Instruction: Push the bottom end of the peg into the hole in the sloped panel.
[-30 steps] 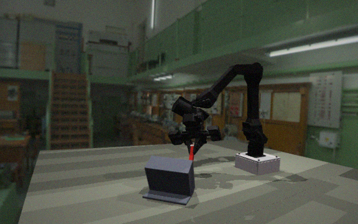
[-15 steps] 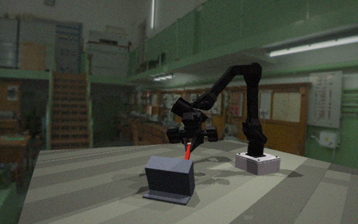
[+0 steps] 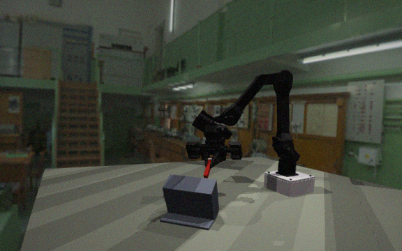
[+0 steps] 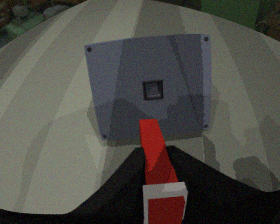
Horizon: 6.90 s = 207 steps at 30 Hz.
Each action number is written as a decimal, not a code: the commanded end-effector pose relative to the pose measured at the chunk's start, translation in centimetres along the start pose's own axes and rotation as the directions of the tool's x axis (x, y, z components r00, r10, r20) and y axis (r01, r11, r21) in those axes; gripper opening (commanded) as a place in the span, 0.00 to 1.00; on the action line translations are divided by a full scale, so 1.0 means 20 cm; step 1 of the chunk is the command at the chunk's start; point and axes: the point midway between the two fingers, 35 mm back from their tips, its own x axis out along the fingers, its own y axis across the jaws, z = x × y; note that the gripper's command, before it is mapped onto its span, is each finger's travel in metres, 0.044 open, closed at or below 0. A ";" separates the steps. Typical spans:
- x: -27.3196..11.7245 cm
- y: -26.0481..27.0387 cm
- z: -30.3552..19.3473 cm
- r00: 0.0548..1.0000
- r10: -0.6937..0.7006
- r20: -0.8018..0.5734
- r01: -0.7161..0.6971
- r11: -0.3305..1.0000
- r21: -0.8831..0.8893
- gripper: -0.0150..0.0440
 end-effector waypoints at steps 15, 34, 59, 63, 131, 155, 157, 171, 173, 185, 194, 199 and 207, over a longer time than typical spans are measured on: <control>0.08 -0.02 0.00 0.999 -0.008 0.033 0.009 1.000 -0.030 0.25; 0.17 -0.04 0.01 0.997 -0.018 0.070 0.022 0.998 -0.057 0.25; 0.24 -0.04 0.02 0.995 -0.021 0.093 0.028 0.997 -0.069 0.25; 0.27 -0.04 0.02 0.995 -0.021 0.094 0.028 0.997 -0.070 0.25; 0.42 -0.05 0.03 0.995 -0.019 0.098 0.026 0.997 -0.074 0.25; 0.49 -0.05 0.03 0.995 -0.019 0.099 0.026 0.997 -0.074 0.25; 0.49 -0.05 0.03 0.995 -0.019 0.099 0.026 0.997 -0.074 0.25; 0.48 -0.05 0.03 0.995 -0.016 0.100 0.024 0.997 -0.077 0.43; 0.48 -0.05 0.03 0.995 -0.016 0.100 0.024 0.997 -0.077 0.52; 0.46 -0.05 0.03 0.995 -0.017 0.097 0.024 0.997 -0.077 1.00; 0.38 -0.06 0.02 0.996 -0.017 0.090 0.024 0.997 -0.078 1.00; 0.33 -0.07 0.02 0.996 -0.017 0.087 0.024 0.997 -0.078 1.00; 0.26 -0.08 0.01 0.996 -0.017 0.084 0.024 0.997 -0.077 1.00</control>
